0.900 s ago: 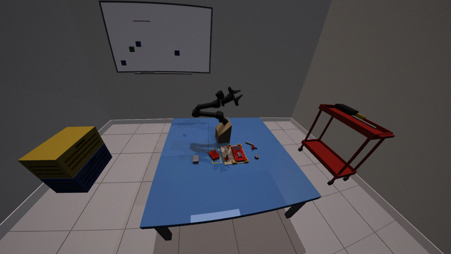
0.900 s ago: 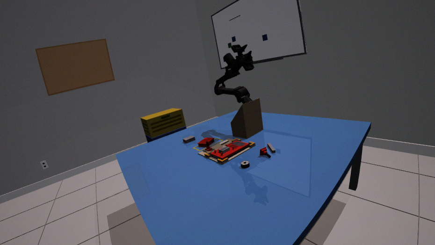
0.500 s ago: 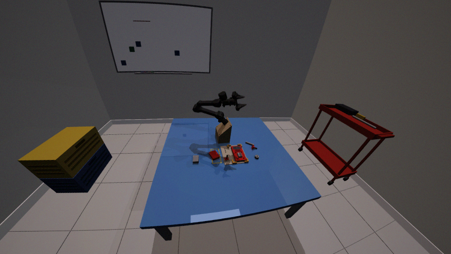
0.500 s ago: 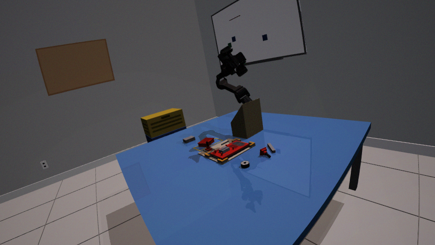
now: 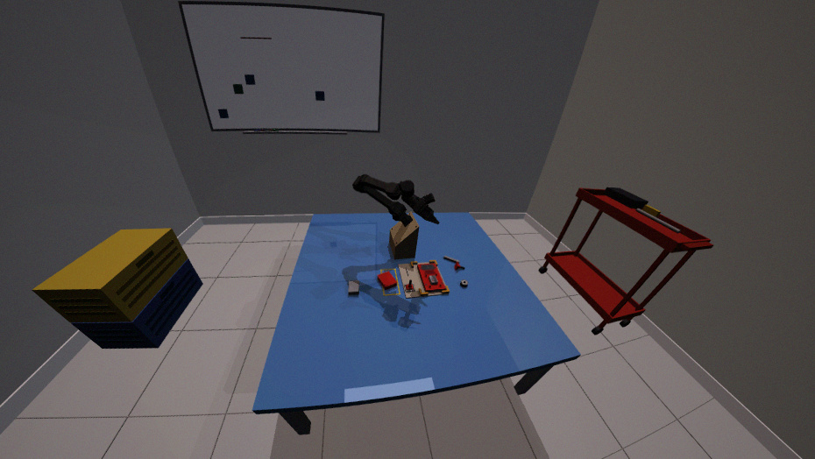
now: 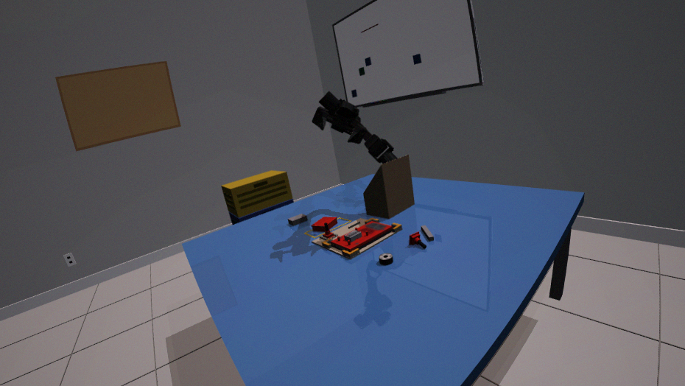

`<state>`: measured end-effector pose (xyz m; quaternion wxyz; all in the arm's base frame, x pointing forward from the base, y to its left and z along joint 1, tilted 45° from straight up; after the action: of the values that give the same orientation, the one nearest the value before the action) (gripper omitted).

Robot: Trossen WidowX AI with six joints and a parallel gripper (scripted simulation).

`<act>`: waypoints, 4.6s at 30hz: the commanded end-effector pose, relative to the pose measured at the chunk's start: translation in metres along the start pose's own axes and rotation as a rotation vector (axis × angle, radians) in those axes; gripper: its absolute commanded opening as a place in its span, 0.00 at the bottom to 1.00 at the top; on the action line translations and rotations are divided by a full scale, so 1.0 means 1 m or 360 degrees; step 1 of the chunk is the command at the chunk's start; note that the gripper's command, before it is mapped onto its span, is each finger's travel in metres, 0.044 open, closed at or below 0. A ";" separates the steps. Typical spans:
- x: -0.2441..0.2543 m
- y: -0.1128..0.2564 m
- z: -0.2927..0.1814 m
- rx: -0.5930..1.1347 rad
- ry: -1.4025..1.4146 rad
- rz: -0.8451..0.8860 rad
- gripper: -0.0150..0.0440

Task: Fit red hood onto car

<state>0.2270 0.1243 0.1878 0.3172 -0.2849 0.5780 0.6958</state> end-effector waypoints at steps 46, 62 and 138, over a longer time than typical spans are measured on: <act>-0.029 -0.047 -0.259 0.2038 -0.1350 0.0071 1.00; -0.023 -0.051 -0.268 0.2038 -0.1350 0.0071 1.00; 0.001 -0.065 -0.303 0.2042 -0.1345 0.0069 1.00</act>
<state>0.2859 -0.1647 0.0971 0.6037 0.2556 0.7020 0.2783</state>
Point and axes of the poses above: the point midway between the two fingers, 35 mm back from their tips, its own y axis back along the fingers, its own x axis across the jaws, z = x × y, the point moved 10 cm from there along y, back along the fingers, and after that the axes turned 7 degrees about -y, right-handed, at the moved point
